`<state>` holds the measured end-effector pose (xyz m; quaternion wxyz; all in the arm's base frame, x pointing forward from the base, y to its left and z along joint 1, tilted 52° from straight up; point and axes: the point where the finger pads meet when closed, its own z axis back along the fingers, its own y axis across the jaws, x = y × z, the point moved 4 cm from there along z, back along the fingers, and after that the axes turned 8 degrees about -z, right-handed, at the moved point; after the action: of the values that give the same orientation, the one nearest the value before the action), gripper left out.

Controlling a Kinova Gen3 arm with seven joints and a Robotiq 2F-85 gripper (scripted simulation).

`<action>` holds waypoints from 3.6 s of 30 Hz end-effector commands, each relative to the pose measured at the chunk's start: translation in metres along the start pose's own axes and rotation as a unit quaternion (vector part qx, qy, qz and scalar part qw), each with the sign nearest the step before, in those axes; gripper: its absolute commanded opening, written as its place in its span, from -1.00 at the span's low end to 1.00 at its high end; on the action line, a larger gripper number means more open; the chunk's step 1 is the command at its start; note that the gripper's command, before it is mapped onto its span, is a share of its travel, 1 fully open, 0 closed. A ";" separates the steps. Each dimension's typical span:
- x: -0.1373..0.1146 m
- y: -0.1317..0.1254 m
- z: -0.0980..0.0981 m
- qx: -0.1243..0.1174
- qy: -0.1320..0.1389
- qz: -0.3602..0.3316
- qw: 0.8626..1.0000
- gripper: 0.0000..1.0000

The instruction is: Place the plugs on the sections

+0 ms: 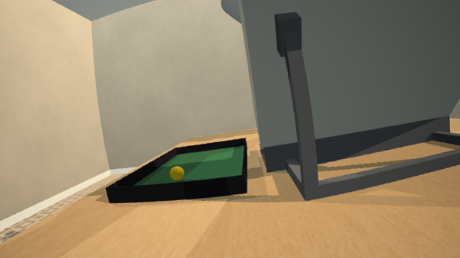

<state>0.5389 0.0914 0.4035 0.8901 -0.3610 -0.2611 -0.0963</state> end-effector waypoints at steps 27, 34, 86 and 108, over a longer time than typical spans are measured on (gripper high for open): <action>-0.166 -0.023 0.007 -0.004 0.018 0.005 1.000 1.00; -0.166 -0.023 0.007 -0.004 0.018 0.005 1.000 1.00; -0.307 0.032 -0.073 -0.006 0.016 0.000 1.000 1.00; -0.307 0.032 -0.073 -0.006 0.016 0.000 1.000 0.01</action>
<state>0.3193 0.0576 0.1763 0.8919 -0.3652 -0.2458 -0.1037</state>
